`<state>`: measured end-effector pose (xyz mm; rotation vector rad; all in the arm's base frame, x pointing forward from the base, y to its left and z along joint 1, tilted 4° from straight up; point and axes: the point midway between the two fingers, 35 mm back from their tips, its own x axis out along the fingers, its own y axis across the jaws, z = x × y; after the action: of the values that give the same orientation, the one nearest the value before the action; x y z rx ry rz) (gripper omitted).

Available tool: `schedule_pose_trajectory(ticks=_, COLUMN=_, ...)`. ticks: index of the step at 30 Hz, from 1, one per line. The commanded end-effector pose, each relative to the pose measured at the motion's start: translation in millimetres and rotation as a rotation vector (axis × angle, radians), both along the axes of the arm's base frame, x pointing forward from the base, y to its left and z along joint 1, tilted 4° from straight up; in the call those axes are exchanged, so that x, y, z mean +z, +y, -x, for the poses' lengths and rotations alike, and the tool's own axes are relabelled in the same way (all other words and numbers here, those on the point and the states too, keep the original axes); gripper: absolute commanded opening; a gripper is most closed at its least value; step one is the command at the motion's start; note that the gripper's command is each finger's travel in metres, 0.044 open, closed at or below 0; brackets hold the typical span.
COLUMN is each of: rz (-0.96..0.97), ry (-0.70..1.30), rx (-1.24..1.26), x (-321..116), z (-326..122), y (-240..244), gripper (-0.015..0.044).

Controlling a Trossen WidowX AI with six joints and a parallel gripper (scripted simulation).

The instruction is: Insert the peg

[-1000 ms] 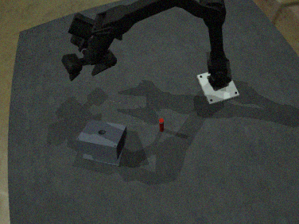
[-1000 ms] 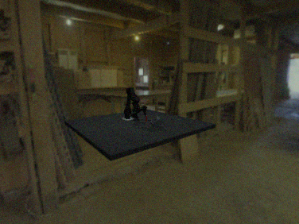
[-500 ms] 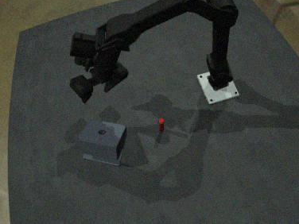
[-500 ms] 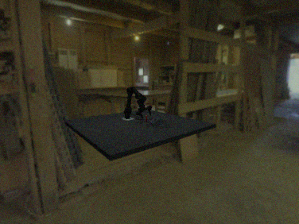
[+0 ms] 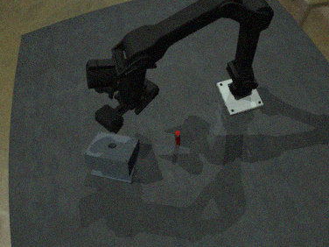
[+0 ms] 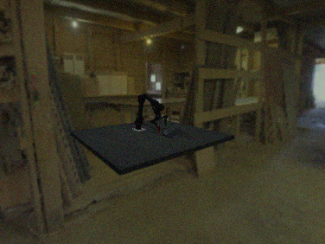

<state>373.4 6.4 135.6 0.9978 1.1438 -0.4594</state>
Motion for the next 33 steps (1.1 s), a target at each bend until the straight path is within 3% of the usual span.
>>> schedule_pose_trajectory(ticks=1, rz=0.015, ry=0.046, rx=0.027, x=-1.7, z=13.6, y=13.9, gripper=0.044)
schedule_pose_trajectory(ticks=26, rz=0.17, ry=0.302, rx=0.275, x=5.3, z=110.3, y=77.8, gripper=0.044)
schedule_pose_trajectory(ticks=33, rz=0.175, ry=0.307, rx=0.281, x=3.1, z=112.3, y=78.8, gripper=0.044)
